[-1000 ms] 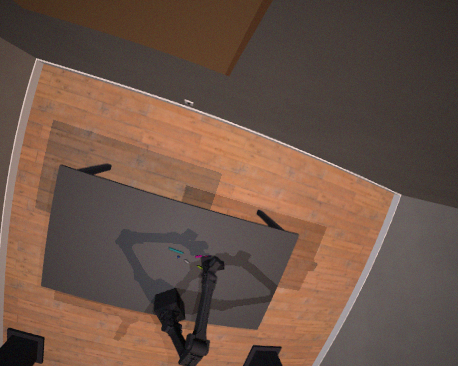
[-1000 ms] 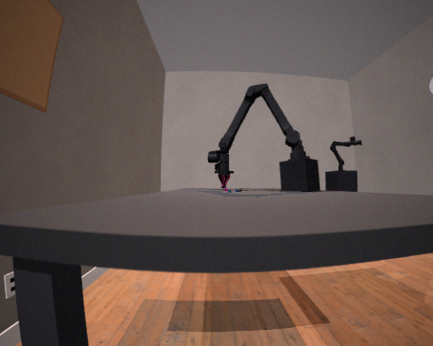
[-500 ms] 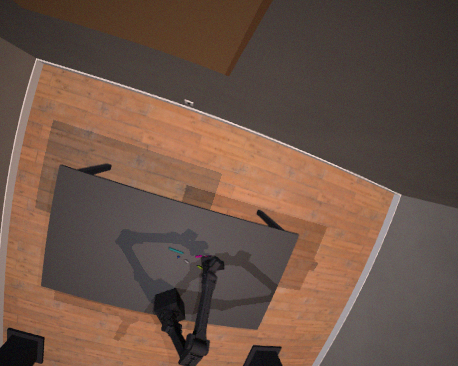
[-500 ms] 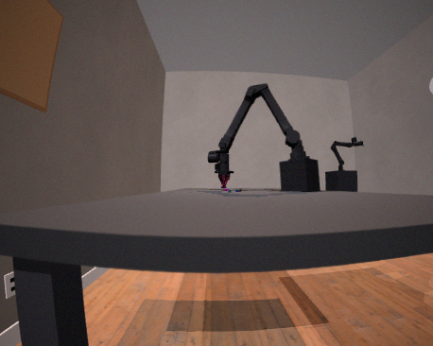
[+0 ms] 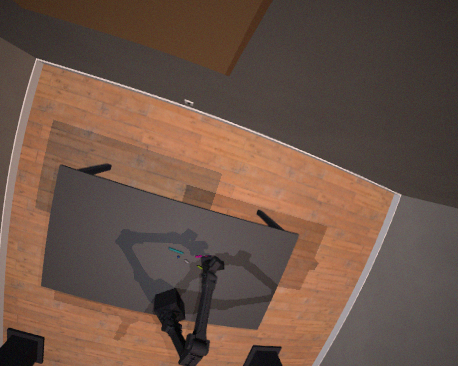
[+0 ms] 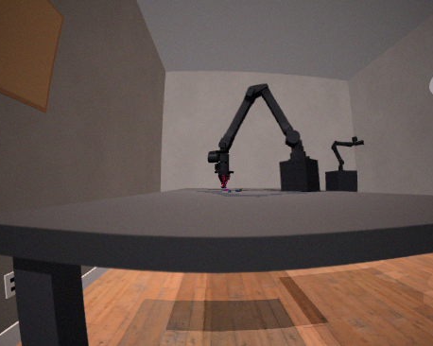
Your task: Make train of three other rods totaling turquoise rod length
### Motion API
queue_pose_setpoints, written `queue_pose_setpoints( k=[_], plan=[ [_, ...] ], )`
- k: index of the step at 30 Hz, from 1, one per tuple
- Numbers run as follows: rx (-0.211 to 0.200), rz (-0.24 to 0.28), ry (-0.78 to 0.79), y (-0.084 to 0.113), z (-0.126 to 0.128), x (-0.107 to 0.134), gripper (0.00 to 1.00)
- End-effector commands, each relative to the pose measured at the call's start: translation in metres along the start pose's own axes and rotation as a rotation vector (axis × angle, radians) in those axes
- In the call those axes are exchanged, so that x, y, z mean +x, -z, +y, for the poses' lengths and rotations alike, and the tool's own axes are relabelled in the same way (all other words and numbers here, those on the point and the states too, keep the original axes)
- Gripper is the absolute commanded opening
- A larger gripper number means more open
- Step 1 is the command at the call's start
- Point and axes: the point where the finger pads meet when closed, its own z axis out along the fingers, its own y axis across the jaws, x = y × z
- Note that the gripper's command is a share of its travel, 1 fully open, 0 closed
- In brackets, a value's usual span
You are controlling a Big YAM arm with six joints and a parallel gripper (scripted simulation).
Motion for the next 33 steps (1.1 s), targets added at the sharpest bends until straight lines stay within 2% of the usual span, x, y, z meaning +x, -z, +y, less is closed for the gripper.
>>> queue_pose_setpoints(
  k=[1,17,33],
  plan=[
    [-0.006,-0.006,0.005,-0.005,0.004,-0.009,0.05],
    [0.005,0.004,0.013,-0.008,0.0,0.004,0.05],
    [0.005,0.004,0.014,-0.008,0.0,0.004,0.05]
  ],
)
